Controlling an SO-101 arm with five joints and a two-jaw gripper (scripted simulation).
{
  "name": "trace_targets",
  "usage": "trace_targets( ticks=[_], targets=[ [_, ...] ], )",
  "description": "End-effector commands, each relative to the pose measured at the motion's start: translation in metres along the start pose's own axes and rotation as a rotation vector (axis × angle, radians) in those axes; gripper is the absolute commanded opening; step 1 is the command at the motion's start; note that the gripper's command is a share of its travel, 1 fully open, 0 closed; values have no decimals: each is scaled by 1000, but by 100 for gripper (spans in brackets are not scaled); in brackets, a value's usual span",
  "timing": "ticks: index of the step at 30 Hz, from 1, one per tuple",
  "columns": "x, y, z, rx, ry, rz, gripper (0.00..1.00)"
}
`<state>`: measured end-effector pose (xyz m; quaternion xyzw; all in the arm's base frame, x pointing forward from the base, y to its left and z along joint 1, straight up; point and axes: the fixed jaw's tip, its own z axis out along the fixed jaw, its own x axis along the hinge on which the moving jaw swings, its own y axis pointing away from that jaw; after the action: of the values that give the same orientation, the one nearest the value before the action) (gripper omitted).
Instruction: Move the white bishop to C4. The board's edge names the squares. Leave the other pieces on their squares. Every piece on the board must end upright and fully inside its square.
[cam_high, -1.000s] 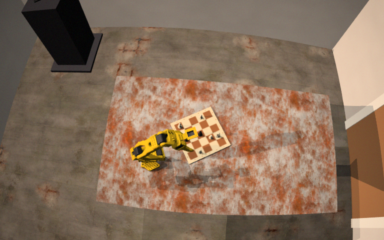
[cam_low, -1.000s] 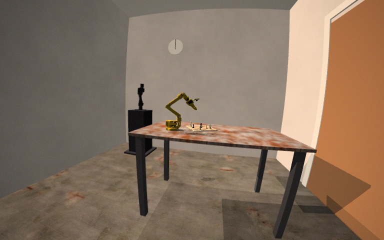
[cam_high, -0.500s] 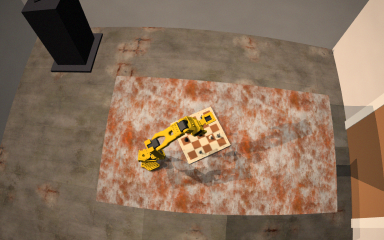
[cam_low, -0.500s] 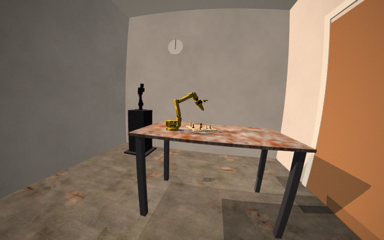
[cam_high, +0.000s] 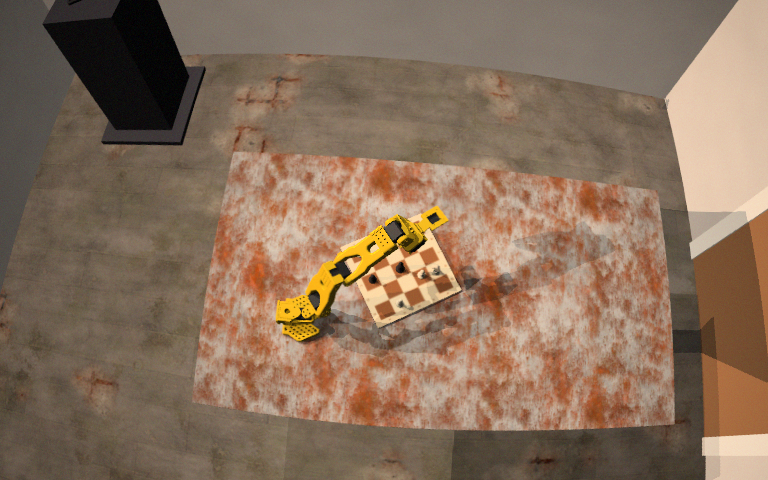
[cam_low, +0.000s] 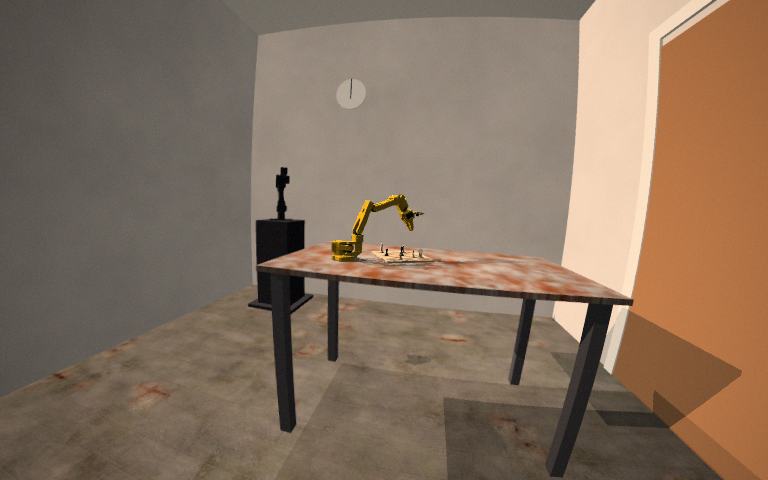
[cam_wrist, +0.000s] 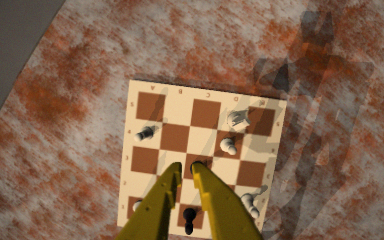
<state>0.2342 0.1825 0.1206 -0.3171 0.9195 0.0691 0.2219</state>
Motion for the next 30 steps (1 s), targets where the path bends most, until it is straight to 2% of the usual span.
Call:
trace_targets(
  ticks=[1, 8, 30],
  targets=[
    [-1, 7, 11, -12, 52, -10, 1],
    [-1, 9, 15, -14, 58, -16, 0],
    [-1, 9, 15, -14, 58, -16, 0]
  ],
)
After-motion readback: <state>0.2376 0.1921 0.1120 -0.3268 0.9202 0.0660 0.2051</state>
